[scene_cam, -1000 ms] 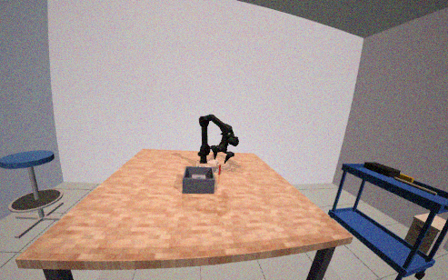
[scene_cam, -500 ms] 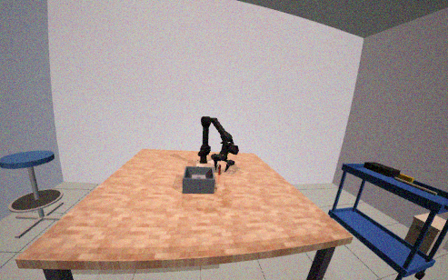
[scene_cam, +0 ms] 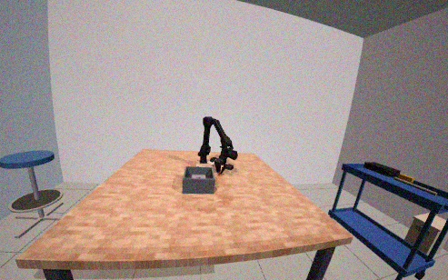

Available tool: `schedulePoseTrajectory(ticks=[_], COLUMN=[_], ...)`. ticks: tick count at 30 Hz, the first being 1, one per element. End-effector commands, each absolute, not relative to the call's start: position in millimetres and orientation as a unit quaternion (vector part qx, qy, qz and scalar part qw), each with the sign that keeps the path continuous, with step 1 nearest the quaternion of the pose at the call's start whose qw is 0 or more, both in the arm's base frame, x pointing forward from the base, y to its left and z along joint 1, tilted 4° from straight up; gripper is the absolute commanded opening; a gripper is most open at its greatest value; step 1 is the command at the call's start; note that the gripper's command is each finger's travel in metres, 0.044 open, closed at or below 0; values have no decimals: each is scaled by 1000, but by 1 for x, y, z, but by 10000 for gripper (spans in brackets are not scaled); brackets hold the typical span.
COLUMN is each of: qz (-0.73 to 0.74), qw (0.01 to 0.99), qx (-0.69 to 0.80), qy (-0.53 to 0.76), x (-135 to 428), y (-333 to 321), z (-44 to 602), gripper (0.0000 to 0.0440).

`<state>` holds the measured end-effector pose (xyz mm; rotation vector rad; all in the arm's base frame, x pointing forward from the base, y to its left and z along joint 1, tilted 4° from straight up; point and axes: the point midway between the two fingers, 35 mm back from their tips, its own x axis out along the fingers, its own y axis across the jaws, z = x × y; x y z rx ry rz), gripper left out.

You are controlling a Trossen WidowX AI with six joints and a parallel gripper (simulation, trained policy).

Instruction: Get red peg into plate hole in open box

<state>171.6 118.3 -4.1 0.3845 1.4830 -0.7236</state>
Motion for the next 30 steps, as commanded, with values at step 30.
schedulePoseTrajectory(ticks=[30], qz=[-338], qw=[719], qx=[175], qy=[581], x=[220], y=[93], z=[100], gripper=[0])
